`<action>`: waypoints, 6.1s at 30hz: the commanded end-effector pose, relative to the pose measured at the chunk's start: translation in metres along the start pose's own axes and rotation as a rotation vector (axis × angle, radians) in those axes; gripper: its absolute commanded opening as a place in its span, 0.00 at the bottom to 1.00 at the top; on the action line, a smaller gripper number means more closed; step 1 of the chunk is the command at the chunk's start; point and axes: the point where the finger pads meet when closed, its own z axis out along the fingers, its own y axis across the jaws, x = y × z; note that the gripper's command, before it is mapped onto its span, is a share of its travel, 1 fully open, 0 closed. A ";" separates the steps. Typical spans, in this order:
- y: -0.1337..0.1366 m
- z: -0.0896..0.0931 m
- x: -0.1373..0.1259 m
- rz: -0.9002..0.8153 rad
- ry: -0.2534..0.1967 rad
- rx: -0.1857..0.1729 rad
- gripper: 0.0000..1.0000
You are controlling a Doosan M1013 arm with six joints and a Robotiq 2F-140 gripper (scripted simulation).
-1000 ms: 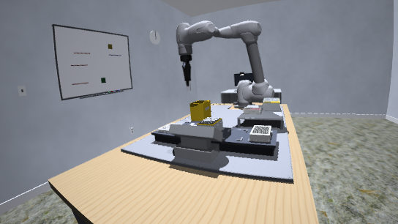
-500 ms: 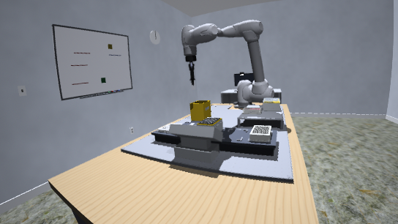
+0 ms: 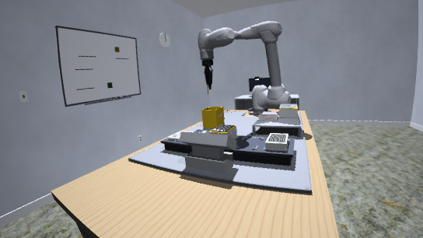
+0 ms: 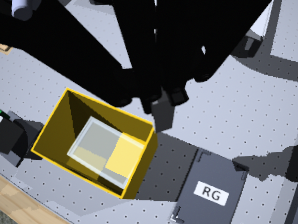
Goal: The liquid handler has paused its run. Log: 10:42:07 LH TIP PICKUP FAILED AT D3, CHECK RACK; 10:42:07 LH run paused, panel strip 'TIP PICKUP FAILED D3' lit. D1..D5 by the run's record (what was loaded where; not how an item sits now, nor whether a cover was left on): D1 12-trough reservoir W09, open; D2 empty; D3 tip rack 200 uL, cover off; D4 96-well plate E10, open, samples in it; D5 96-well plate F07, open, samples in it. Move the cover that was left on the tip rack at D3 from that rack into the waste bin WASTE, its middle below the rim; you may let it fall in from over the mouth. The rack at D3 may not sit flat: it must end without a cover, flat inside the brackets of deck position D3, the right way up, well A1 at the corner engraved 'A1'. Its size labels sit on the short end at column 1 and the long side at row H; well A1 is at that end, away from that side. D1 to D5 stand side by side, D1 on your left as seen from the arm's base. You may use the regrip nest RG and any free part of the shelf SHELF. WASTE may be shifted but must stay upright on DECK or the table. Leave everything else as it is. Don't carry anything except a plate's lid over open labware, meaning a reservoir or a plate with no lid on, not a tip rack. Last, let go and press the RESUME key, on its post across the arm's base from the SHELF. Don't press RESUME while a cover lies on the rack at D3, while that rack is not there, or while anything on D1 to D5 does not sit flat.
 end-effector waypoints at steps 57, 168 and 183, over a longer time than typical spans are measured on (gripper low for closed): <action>0.195 -0.002 -0.183 -0.745 0.007 0.004 0.00; 0.221 0.073 -0.208 -0.745 0.007 0.004 0.00; 0.221 0.098 -0.208 -0.745 0.007 0.004 0.00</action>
